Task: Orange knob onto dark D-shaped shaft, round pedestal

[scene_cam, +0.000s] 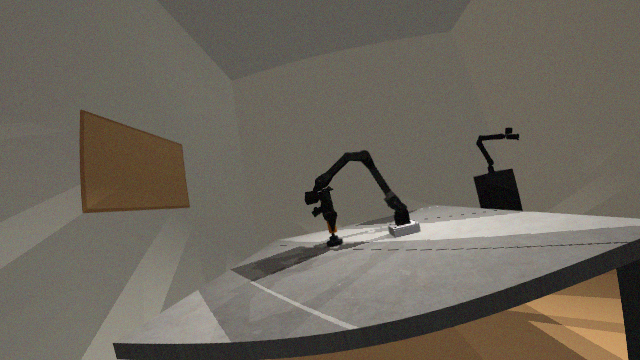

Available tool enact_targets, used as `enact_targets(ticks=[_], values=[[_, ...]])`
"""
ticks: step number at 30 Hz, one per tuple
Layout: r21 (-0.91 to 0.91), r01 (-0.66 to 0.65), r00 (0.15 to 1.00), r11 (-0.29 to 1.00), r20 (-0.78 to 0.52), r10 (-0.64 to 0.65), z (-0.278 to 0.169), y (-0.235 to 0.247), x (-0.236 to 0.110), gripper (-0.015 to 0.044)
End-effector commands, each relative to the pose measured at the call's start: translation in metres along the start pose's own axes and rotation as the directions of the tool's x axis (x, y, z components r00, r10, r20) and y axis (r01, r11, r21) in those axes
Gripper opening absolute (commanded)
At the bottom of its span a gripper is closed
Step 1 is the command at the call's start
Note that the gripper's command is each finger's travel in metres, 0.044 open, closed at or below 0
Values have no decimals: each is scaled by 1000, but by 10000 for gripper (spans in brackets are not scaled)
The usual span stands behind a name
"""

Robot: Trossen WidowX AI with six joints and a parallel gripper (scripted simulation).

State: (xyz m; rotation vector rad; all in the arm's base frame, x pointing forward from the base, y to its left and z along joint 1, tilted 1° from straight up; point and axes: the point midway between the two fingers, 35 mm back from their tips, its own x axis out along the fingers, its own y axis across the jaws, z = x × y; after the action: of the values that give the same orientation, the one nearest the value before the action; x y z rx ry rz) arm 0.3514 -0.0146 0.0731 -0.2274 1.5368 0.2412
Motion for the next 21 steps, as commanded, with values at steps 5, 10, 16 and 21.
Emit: enact_targets(ticks=[5, 10, 16, 21], values=[[-70, 6, 1000, 998, 6, -6, 3, -2, -2, 0], [-70, 6, 1000, 998, 6, -6, 5, -3, 0, 0], [-70, 6, 1000, 998, 6, -6, 5, -3, 1, 0], [-70, 6, 1000, 998, 6, -6, 5, -3, 2, 0]])
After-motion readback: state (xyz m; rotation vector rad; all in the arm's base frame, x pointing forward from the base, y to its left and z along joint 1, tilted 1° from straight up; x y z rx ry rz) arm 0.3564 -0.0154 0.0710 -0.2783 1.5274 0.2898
